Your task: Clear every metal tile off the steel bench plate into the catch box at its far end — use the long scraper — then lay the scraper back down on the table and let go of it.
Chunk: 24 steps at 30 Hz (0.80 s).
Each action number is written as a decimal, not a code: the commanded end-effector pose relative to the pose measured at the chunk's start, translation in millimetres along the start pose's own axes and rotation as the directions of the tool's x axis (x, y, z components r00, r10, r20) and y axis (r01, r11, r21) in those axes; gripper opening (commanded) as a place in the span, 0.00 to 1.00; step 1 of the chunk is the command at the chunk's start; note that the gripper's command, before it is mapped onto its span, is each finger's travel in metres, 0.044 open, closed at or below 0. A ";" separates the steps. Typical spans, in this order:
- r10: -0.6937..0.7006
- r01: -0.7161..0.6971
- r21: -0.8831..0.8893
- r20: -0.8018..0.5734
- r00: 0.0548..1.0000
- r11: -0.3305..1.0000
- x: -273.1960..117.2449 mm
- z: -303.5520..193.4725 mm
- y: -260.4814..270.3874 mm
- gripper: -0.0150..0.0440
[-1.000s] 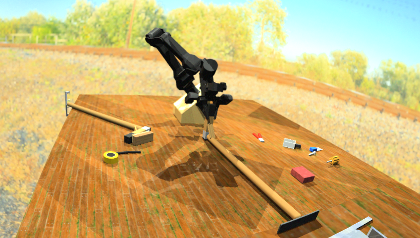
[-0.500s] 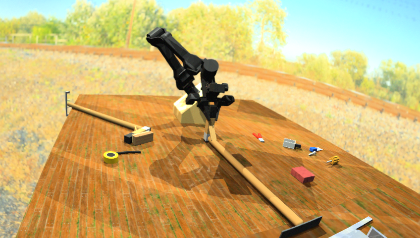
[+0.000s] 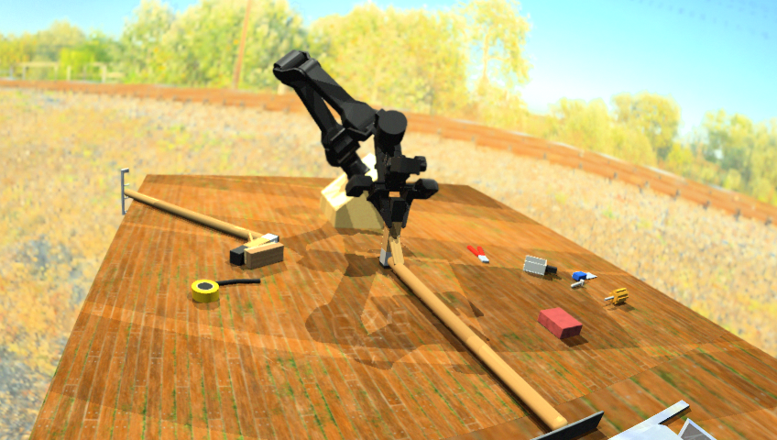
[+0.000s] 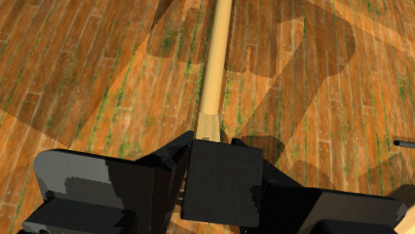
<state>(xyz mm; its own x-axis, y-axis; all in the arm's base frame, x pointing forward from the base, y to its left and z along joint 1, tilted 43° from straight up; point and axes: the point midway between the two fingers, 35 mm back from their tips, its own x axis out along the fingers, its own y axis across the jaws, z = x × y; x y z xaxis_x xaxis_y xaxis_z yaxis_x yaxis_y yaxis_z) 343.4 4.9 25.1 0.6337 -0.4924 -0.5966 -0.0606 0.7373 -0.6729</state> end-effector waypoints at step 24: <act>-0.009 0.009 0.017 0.023 1.000 1.000 25.9 38.9 5.3 0.25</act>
<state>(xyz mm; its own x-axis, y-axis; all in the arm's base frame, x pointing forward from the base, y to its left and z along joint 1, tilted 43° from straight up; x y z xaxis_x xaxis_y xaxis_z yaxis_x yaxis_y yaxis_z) 381.6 10.7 20.6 0.6402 -0.4951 -0.5874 -0.0483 0.7371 -0.6740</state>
